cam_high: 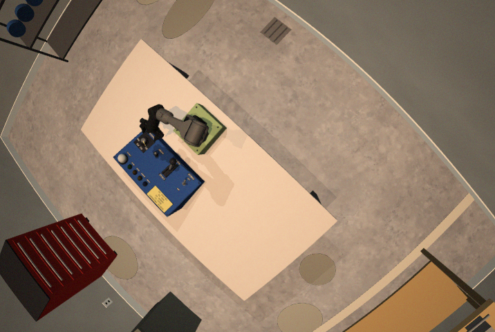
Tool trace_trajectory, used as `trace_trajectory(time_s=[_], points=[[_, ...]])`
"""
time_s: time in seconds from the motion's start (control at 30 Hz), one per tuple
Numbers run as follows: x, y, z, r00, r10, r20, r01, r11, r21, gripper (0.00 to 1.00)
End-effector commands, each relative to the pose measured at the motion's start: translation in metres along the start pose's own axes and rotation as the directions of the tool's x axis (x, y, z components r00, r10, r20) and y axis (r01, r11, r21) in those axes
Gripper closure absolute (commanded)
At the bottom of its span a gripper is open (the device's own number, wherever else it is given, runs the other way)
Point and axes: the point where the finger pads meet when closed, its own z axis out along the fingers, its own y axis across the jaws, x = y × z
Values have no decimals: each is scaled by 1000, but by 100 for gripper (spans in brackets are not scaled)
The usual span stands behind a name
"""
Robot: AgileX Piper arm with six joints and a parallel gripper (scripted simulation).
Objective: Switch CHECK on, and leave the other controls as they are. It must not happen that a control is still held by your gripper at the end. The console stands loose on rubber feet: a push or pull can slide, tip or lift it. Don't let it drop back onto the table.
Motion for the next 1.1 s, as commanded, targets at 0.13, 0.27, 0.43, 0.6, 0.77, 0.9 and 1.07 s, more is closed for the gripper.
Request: trace_trajectory(time_s=[0.13, 0.27, 0.43, 0.6, 0.77, 0.9, 1.07], points=[[-4, -2, -11, 1000, -1, 0, 1, 1000, 1, 0], [-5, -3, -14, 1000, -1, 0, 1, 1000, 1, 0], [-6, -4, -18, 1000, -1, 0, 1, 1000, 1, 0], [-6, -4, -19, 1000, -1, 0, 1, 1000, 1, 0], [-6, -3, -19, 1000, 1, -1, -1, 1000, -3, 0], [-7, -1, -18, 1000, 7, -5, -7, 1000, -15, 0], [-8, 8, -14, 999, 33, -26, -35, 997, -66, 0]])
